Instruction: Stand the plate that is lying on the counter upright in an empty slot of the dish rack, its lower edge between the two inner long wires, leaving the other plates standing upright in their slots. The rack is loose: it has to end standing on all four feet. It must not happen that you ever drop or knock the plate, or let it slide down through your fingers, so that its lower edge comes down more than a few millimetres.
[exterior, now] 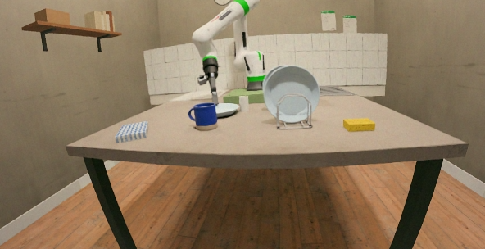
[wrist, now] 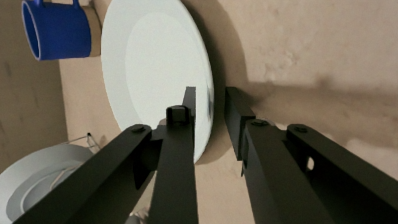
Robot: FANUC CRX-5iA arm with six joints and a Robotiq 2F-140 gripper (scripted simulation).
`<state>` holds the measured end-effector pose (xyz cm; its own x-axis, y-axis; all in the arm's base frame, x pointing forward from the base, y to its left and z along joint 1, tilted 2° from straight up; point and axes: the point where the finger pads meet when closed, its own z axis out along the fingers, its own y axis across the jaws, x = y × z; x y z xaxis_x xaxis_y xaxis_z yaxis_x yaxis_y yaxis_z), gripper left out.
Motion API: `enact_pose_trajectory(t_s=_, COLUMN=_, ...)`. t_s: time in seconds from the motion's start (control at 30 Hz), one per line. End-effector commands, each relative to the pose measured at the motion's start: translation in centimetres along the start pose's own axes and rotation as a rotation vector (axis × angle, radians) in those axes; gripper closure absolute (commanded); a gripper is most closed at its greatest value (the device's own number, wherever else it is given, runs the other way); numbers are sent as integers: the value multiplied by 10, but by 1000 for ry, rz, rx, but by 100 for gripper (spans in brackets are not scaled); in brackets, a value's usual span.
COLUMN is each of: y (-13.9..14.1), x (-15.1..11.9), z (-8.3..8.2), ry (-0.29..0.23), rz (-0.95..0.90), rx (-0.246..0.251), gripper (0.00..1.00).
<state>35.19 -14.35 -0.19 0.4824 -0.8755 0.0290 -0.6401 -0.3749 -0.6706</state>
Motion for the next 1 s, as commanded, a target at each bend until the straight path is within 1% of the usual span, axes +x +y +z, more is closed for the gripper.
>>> enact_pose_trajectory(t_s=0.0, y=0, x=1, z=1, ry=1, rz=-1, rx=0, gripper=76)
enact_pose_trajectory(t_s=0.97, y=0, x=1, z=7, ry=1, rz=-1, rx=0, gripper=76)
